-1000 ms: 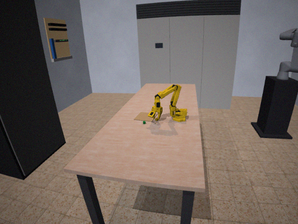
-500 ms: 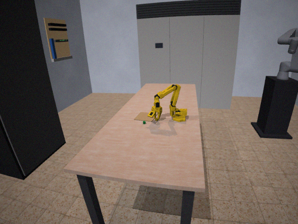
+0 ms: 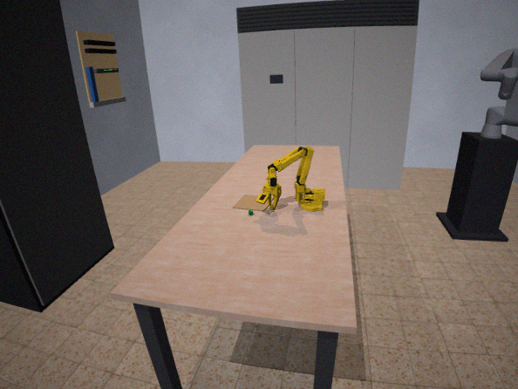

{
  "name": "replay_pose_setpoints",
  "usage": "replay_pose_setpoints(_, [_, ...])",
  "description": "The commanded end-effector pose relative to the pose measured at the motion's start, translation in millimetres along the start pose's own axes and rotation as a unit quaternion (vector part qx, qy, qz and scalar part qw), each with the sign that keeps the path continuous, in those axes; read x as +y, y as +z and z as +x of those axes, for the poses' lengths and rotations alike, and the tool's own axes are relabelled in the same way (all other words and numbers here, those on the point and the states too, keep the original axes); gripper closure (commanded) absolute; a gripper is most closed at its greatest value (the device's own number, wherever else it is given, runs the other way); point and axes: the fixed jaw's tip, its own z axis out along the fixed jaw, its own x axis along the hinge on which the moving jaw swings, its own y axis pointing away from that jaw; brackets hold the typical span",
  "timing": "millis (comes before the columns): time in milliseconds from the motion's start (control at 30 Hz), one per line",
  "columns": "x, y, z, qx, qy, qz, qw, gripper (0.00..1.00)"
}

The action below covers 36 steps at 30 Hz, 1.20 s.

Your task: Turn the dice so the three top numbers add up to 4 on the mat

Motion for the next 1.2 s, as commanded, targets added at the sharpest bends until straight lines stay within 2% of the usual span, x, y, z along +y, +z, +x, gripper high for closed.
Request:
replay_pose_setpoints(0, [-6.2, -3.9, -5.7, -0.016, -0.002, 0.014, 1.000, 0.93])
replay_pose_setpoints(467, [-6.2, -3.9, -5.7, -0.016, -0.002, 0.014, 1.000, 1.00])
replay_pose_setpoints(767, [-6.3, -4.8, -5.8, -0.016, -0.002, 0.014, 1.000, 1.00])
replay_pose_setpoints(900, [-6.7, -9.7, -6.3, -0.016, -0.002, 0.014, 1.000, 1.00])
replay_pose_setpoints(1133, [-7.0, -28.4, -6.6, -0.016, -0.002, 0.014, 1.000, 1.00])
replay_pose_setpoints(1167, [-7.0, -28.4, -6.6, -0.016, -0.002, 0.014, 1.000, 1.00])
